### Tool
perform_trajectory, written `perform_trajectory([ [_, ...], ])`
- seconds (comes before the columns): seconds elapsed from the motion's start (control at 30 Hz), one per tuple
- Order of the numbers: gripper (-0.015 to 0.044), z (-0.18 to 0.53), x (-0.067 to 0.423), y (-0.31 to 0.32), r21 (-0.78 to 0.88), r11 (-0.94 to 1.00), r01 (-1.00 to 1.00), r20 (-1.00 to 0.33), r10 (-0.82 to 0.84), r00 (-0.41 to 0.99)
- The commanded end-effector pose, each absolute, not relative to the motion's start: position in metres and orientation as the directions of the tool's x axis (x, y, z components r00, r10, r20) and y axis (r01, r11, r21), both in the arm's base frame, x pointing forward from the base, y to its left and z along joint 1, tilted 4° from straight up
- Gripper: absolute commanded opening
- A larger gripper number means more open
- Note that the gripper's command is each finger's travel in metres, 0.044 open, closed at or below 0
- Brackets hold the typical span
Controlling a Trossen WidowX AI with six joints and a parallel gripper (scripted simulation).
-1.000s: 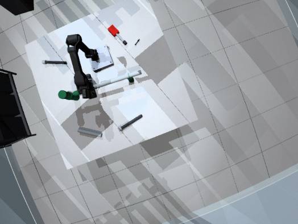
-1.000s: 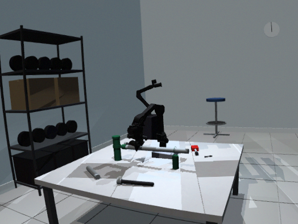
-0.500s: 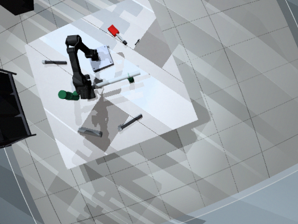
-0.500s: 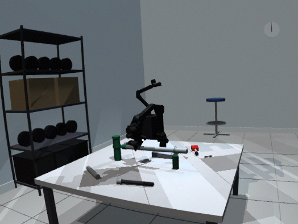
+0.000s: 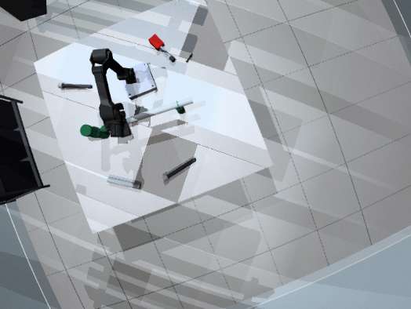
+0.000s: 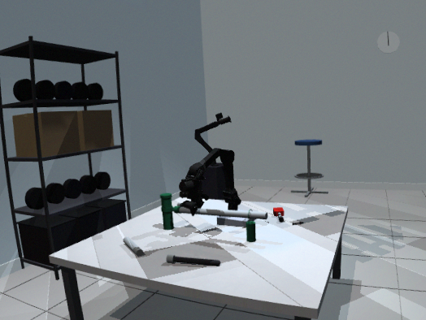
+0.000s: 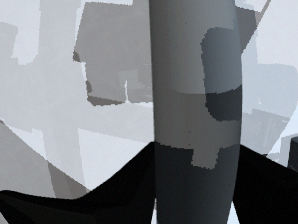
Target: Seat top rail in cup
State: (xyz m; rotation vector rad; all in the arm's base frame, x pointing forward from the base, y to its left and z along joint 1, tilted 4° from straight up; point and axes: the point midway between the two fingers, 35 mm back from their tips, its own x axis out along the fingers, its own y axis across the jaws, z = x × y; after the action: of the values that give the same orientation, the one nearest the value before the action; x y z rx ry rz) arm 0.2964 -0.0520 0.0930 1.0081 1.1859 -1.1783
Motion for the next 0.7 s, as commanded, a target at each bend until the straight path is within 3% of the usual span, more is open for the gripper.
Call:
perform_trajectory([
  [0.0, 0.0053, 0.093, 0.296, -0.052, -0.024, 0.134, 0.991, -0.992, -0.130, -0.006],
  [0.5, 0.0440, 0.118, 0.295, -0.031, -0.024, 0.134, 0.991, -0.992, -0.127, -0.006],
  [0.67, 0.0440, 0.136, 0.291, -0.016, -0.024, 0.134, 0.991, -0.992, -0.126, -0.007],
])
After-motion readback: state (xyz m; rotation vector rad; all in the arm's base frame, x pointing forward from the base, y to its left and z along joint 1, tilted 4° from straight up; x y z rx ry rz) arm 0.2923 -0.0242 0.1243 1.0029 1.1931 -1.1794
